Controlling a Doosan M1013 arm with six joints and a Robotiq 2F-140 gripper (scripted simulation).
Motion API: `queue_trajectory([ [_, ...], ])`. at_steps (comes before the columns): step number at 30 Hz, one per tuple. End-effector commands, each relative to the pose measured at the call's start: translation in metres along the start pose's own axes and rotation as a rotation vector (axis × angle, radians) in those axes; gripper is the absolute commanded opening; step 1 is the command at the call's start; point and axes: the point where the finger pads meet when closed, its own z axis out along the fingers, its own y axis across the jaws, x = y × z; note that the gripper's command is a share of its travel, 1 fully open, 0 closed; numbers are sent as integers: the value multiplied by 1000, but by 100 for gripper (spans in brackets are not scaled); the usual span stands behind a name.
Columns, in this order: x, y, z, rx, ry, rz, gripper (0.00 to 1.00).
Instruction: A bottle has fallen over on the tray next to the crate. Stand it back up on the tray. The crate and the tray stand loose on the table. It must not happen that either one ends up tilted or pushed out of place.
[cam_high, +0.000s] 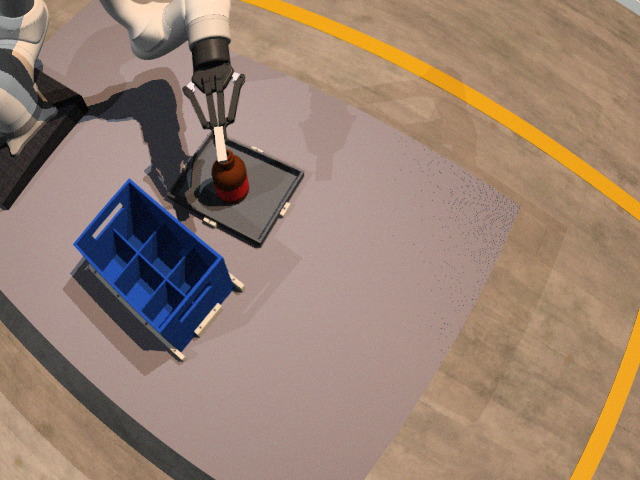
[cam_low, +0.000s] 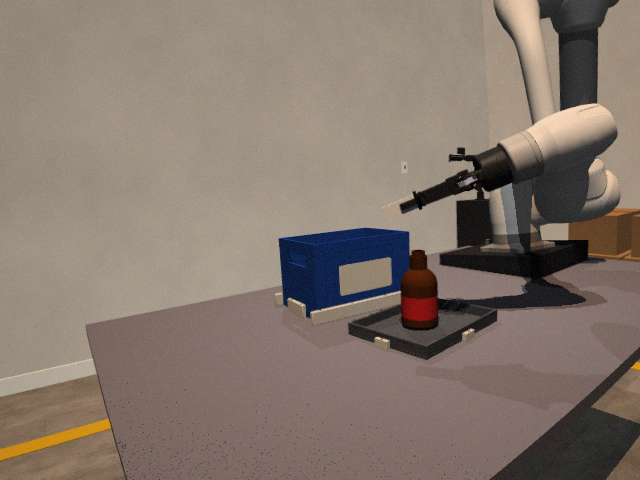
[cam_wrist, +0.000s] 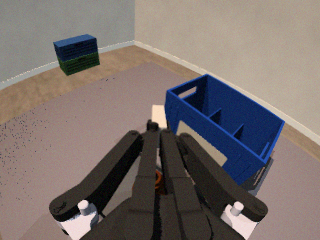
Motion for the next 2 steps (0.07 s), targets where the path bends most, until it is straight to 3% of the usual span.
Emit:
queue_trajectory([
  [1,0,0,0,0,0,0,10],
  [2,0,0,0,0,0,0,10],
])
